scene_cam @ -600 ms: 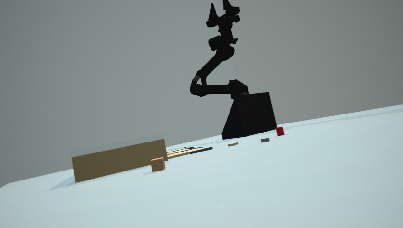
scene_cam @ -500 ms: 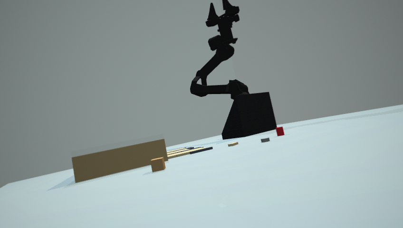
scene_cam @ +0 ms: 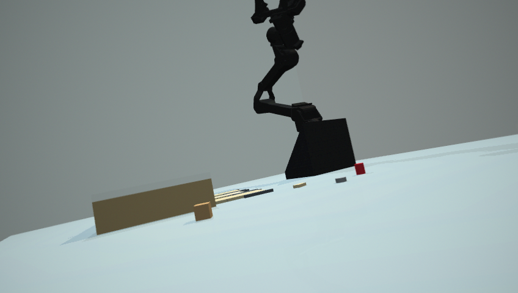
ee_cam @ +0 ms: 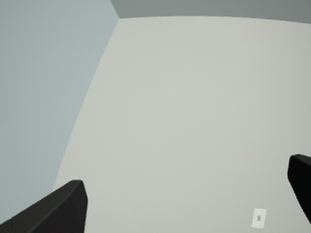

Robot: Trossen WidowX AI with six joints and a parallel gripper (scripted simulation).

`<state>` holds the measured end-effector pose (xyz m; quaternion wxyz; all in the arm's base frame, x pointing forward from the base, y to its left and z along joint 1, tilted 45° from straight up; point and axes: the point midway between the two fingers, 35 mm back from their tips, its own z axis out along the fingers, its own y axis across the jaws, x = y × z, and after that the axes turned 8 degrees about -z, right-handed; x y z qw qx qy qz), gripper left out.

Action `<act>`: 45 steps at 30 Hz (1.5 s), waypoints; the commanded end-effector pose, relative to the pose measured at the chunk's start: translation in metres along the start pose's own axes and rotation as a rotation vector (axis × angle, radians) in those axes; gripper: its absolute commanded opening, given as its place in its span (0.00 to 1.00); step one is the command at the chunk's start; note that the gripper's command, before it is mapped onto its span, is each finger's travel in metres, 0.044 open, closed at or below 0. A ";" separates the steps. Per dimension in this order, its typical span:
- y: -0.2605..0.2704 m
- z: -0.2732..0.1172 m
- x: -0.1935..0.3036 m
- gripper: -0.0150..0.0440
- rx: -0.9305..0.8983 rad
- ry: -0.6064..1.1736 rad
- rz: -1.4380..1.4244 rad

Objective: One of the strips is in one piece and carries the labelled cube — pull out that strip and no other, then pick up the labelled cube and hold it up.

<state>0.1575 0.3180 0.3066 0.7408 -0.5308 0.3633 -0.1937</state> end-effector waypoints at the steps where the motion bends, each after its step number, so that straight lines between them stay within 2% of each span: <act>1: 0.026 0.012 0.046 0.93 -0.055 0.153 0.041; 6: 0.051 0.019 0.124 0.93 -0.085 0.404 0.096; 12: 0.072 0.005 0.208 0.93 -0.081 0.694 0.167; 17: 0.090 -0.030 0.287 0.93 -0.036 0.995 0.245; 23: 0.104 -0.094 0.362 0.93 0.071 1.343 0.320; 39: 0.105 -0.102 0.369 0.93 0.087 1.381 0.326; 41: 0.106 -0.102 0.375 0.84 0.080 1.412 0.336; 45: 0.109 -0.108 0.406 0.67 0.050 1.603 0.397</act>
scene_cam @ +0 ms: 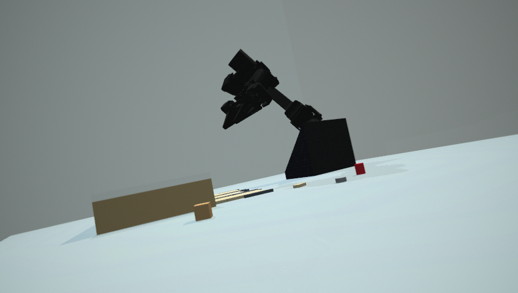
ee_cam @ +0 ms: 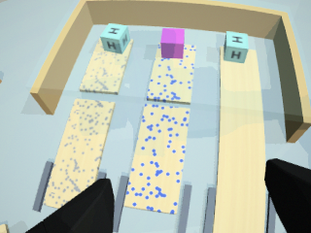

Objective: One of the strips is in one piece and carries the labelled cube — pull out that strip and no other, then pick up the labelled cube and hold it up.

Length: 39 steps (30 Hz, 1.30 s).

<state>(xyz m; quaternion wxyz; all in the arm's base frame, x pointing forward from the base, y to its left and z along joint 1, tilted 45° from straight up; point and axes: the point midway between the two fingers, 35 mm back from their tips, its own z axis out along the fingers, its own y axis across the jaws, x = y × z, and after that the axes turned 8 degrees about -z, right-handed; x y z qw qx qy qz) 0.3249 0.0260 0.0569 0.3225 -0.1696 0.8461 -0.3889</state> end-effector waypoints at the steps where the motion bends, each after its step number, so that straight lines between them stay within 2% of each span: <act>1: -0.006 0.023 0.003 0.62 -0.015 0.145 0.040; 9: -0.035 0.067 0.036 0.26 -0.029 0.579 0.148; 10: -0.040 0.071 0.041 0.25 -0.027 0.633 0.163; 14: -0.056 0.079 0.058 0.25 -0.015 0.811 0.212; 39: -0.057 0.106 0.078 0.25 -0.015 0.819 0.215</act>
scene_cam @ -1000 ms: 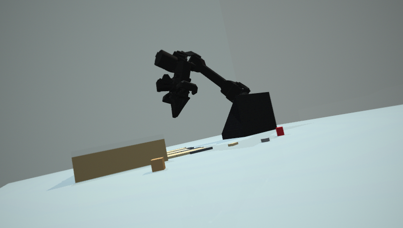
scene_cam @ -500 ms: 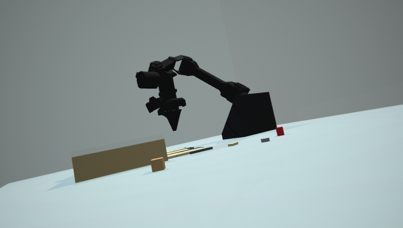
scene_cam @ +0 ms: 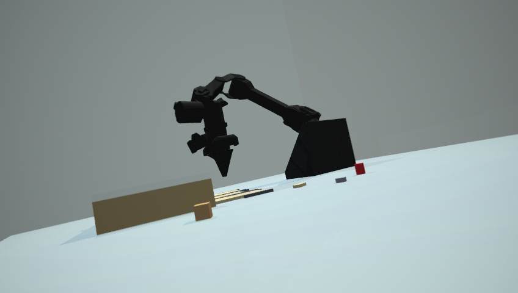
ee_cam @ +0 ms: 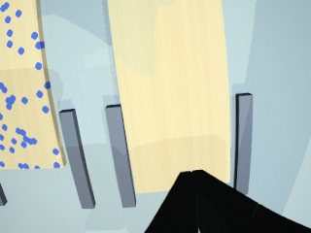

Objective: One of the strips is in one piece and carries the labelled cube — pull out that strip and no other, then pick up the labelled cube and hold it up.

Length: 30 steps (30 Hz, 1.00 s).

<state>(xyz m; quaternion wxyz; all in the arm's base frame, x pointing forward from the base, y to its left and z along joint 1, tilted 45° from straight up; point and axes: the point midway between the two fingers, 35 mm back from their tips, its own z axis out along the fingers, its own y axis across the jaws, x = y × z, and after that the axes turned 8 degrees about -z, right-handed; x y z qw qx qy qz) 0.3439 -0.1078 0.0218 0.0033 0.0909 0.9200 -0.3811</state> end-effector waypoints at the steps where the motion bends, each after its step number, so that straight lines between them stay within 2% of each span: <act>1: 0.002 0.007 0.002 0.25 0.003 0.007 -0.014; 23: 0.000 0.043 0.005 0.25 0.007 0.007 -0.014; 30: 0.000 0.044 0.005 0.25 0.007 0.007 -0.014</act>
